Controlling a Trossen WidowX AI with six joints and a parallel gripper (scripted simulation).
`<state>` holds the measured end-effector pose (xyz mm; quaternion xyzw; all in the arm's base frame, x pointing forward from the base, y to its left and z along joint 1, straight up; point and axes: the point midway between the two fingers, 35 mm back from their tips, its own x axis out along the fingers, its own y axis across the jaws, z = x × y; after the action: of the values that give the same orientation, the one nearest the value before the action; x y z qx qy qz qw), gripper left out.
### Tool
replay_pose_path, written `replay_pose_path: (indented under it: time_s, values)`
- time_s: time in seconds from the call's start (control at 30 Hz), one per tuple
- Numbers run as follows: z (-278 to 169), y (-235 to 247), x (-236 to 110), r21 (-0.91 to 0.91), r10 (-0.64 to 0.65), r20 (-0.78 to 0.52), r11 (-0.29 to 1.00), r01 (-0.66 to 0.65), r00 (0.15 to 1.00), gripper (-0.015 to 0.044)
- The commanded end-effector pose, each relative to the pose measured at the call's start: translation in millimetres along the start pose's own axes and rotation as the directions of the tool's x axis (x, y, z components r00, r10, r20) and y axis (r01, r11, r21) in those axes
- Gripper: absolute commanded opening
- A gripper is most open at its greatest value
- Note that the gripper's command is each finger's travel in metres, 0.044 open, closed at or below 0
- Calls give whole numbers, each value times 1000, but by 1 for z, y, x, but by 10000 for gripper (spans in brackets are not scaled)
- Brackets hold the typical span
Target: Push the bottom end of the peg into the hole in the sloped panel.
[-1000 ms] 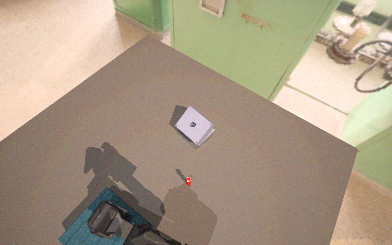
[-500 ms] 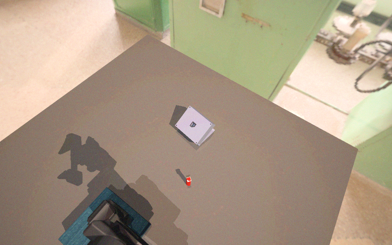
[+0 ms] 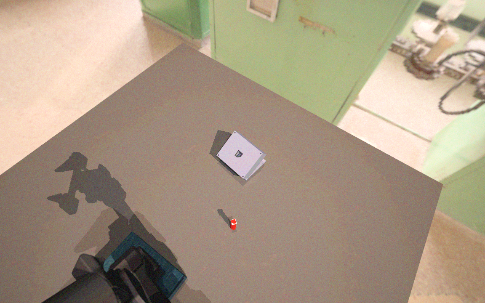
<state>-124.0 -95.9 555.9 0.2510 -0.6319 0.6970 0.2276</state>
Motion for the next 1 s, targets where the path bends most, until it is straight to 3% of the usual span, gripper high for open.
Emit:
replay_pose_path:
  time_s: [0.0, 0.47, 0.97]
  values:
    - [-31, -10, 3, -48, -44, -90, 998, 40, 995, 440]
    - [-129, -43, -9, -253, -187, -384, 963, 92, 904, 440]
    - [-220, -83, -63, -449, -340, -650, 893, 18, 680, 440]
